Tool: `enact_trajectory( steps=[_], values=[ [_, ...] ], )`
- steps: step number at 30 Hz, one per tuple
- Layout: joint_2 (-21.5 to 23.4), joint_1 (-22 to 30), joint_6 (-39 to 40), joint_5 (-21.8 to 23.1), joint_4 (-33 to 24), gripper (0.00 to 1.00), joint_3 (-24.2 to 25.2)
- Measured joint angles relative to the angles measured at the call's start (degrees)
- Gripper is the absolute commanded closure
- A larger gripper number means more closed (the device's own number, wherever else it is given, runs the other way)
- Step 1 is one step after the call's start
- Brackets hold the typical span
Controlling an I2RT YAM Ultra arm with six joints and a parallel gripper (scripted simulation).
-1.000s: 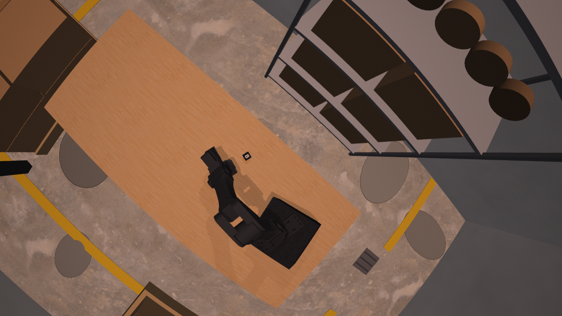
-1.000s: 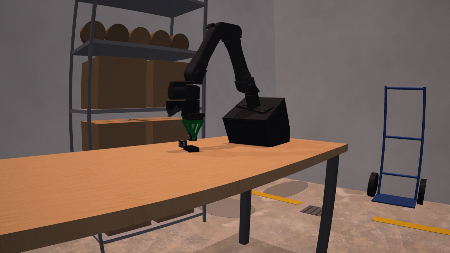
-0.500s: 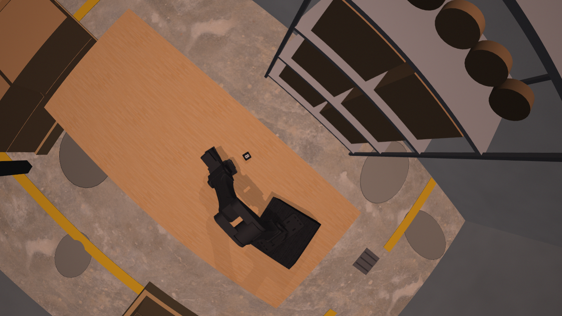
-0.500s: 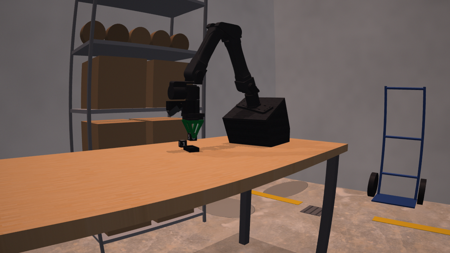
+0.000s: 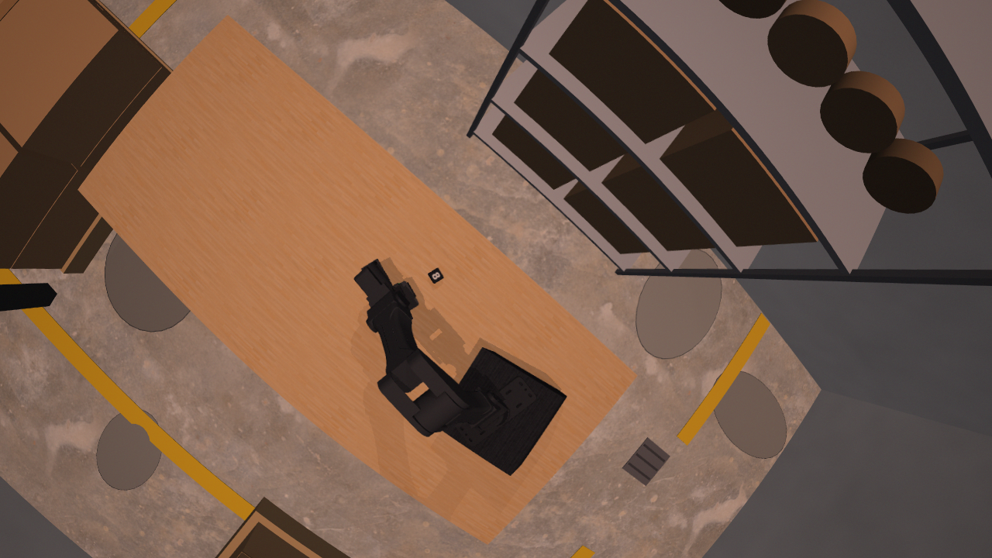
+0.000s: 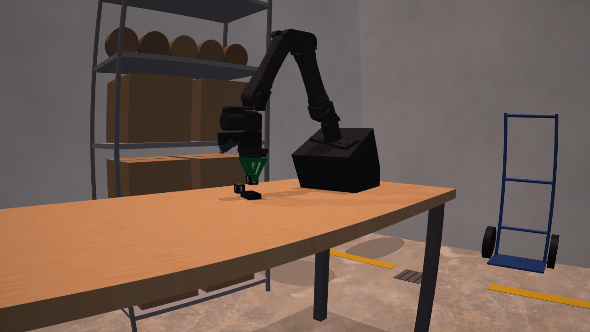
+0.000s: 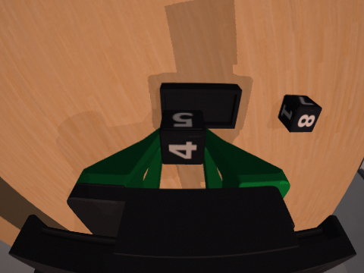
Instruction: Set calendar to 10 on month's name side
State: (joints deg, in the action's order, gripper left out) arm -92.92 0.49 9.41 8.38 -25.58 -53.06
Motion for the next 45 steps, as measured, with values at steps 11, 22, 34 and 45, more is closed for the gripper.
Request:
enact_trajectory(
  steps=[11,22,34,45],
  values=[
    [0.0,0.0,0.0,0.0,0.0,0.74,0.0],
    [0.0,0.0,0.0,0.0,0.0,0.74,0.0],
    [-0.8,0.2,0.1,0.0,0.6,0.74,0.2],
    [-2.2,0.4,0.3,-0.1,2.1,0.74,0.3]
  ],
)
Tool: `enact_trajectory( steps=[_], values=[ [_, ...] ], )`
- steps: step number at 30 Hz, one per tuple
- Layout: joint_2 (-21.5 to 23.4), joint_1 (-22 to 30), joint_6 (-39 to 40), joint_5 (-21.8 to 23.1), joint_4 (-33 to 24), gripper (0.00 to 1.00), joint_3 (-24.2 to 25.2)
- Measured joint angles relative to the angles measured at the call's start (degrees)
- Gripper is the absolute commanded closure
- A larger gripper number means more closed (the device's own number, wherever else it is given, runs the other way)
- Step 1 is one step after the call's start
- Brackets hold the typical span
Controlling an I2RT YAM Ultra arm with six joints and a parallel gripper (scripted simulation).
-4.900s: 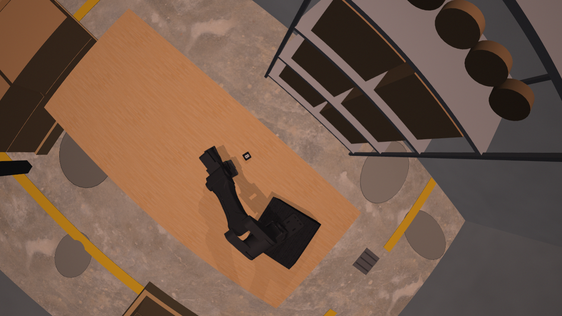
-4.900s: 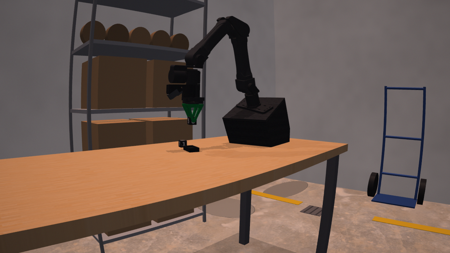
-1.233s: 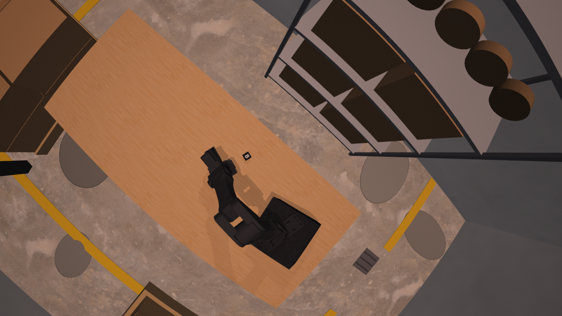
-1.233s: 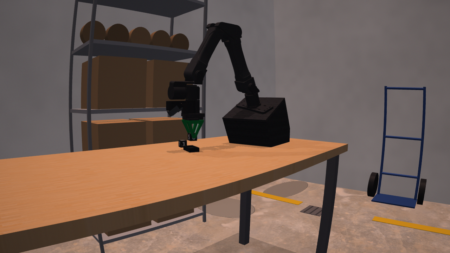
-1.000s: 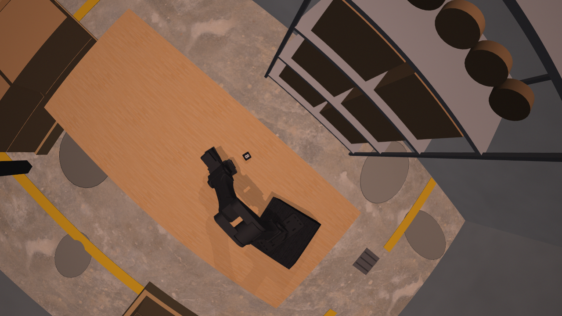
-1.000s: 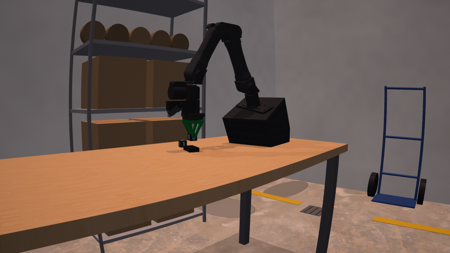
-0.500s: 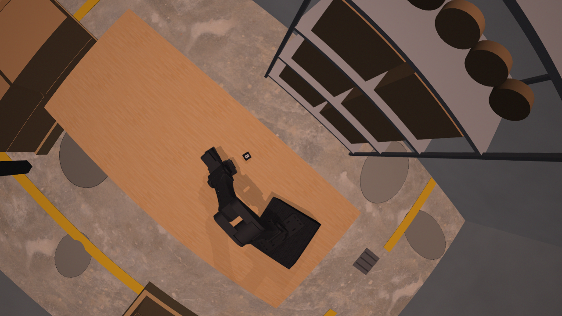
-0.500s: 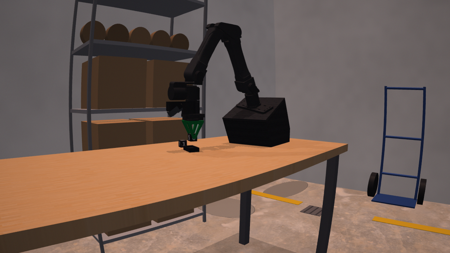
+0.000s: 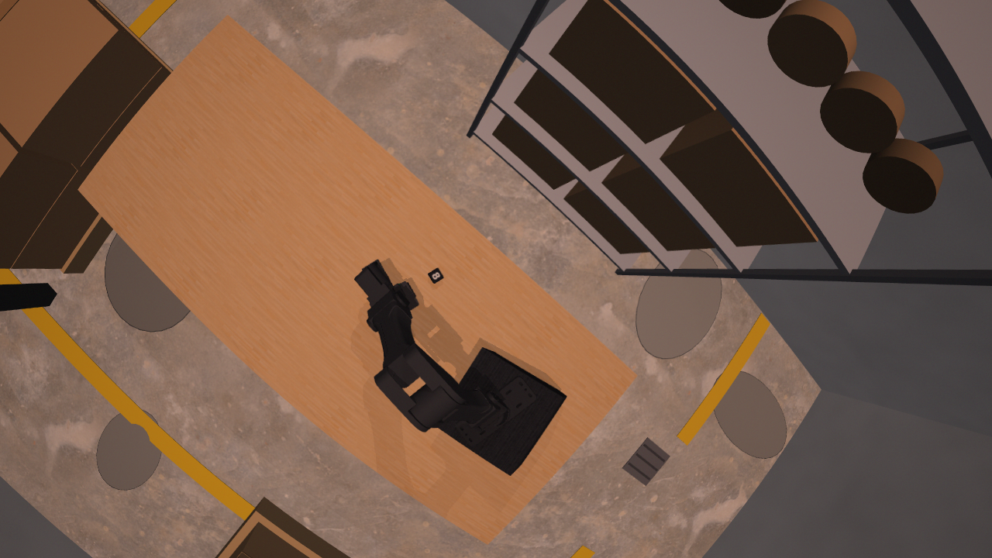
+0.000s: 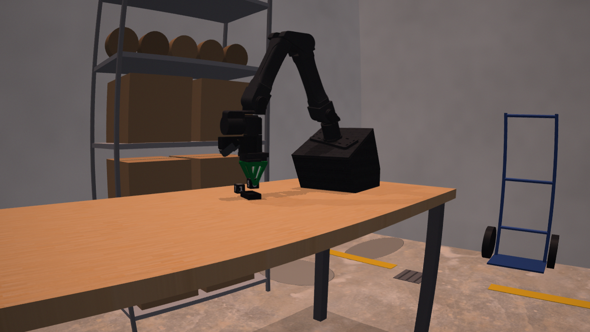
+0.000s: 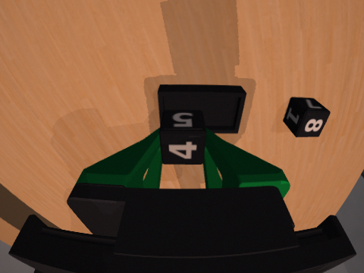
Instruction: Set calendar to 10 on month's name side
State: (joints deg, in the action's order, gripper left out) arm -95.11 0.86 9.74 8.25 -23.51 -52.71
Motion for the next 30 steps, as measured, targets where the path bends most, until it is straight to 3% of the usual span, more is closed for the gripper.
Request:
enact_trajectory(
  steps=[30],
  values=[
    [-2.3,0.3,0.3,-0.1,3.1,0.74,0.2]
  ],
)
